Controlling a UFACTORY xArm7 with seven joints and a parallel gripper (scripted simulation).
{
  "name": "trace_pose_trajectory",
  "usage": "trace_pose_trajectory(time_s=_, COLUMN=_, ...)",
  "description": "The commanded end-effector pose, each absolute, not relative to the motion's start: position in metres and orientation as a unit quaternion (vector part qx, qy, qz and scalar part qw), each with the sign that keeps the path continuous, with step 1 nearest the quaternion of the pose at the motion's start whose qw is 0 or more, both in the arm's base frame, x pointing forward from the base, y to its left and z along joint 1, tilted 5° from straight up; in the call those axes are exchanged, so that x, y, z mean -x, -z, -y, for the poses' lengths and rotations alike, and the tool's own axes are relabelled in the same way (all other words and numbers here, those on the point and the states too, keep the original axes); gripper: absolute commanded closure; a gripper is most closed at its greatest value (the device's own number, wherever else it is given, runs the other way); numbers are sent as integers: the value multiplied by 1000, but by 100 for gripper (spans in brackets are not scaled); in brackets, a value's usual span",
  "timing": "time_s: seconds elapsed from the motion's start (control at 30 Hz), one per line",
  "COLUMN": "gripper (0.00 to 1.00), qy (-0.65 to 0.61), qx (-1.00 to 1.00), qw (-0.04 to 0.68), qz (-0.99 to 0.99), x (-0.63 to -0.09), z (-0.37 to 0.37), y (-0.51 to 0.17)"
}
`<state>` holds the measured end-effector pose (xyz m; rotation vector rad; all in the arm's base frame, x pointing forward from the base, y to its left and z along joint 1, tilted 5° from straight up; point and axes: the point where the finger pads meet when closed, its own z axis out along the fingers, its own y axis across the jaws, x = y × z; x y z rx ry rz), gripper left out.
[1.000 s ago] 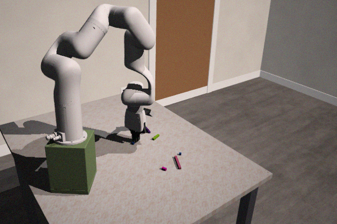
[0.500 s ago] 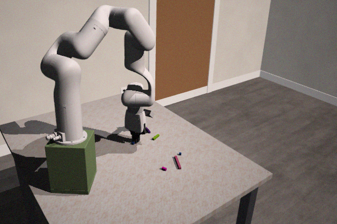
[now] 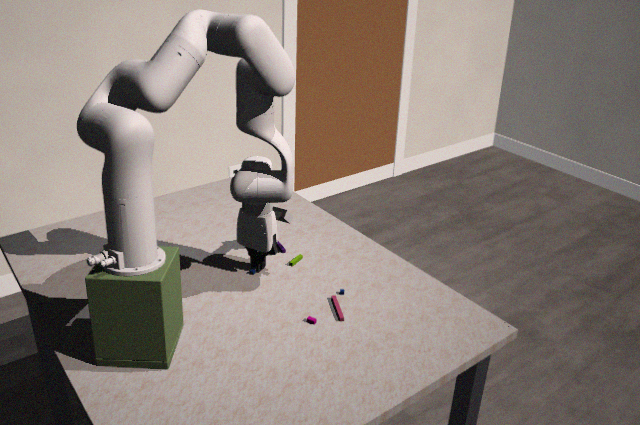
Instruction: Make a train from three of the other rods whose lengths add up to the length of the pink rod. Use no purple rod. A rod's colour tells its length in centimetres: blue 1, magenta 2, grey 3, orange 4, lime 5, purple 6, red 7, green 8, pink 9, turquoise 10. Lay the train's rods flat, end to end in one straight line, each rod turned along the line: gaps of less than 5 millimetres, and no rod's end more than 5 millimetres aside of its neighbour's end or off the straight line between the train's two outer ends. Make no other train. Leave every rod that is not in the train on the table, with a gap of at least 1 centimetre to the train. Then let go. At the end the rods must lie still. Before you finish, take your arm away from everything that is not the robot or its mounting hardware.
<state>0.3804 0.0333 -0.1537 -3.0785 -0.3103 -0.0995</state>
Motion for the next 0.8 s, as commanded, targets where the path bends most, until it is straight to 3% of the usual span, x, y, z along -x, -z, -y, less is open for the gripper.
trace_pose_trajectory(time_s=0.0, gripper=96, qy=34, qx=994, qw=23, qz=100, x=-382, z=-33, y=153)
trace_pose_trajectory(time_s=0.43, gripper=96, qy=34, qx=994, qw=23, qz=100, x=-382, z=-33, y=153)
trace_pose_trajectory(time_s=0.77, gripper=80, qy=34, qx=994, qw=23, qz=100, x=-382, z=-33, y=153)
